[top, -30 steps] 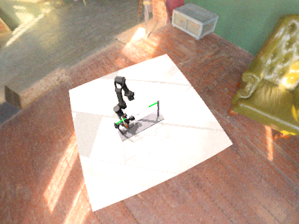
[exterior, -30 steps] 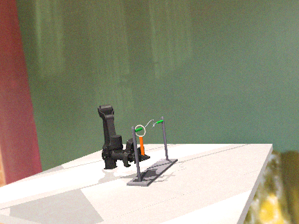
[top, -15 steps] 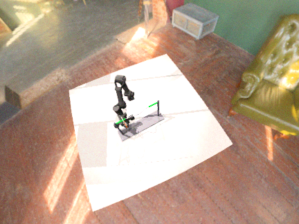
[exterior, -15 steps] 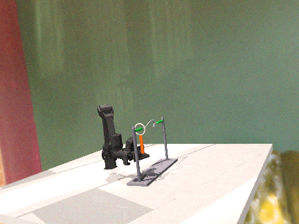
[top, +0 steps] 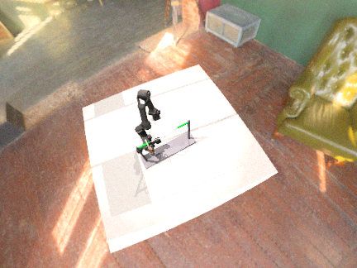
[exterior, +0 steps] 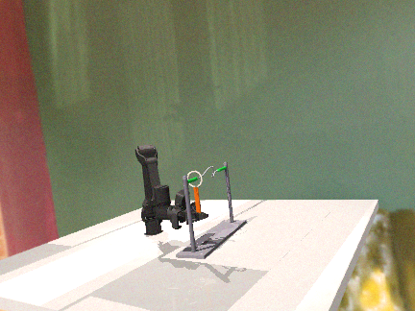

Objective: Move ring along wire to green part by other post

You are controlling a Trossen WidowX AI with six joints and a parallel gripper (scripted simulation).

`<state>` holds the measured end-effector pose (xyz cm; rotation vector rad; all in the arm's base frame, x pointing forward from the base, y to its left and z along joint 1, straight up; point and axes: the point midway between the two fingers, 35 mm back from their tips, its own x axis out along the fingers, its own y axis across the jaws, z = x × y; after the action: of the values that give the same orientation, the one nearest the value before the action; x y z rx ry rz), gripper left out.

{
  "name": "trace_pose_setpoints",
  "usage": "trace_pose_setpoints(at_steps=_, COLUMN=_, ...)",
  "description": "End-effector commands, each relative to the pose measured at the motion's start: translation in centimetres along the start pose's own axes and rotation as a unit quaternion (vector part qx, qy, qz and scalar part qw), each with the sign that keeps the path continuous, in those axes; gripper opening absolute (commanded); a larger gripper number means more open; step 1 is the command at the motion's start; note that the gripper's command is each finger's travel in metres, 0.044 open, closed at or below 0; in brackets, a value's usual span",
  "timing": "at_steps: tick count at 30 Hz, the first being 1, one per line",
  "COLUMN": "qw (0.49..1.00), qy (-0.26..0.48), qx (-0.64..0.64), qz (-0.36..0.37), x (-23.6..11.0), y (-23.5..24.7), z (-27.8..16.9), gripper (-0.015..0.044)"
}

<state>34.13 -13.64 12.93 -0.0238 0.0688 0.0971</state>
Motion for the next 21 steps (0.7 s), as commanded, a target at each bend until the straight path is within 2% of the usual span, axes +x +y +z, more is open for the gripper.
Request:
trace_pose_setpoints(at_steps=1, qw=1.000, qy=0.001, qx=0.002, qz=-0.002, x=-0.1, y=0.4, z=-0.1, gripper=-0.0150)
trace_pose_setpoints(at_steps=21, qw=1.000, qy=-0.001, qx=0.008, qz=-0.004, x=0.0, y=2.5, z=-0.1, gripper=-0.0150)
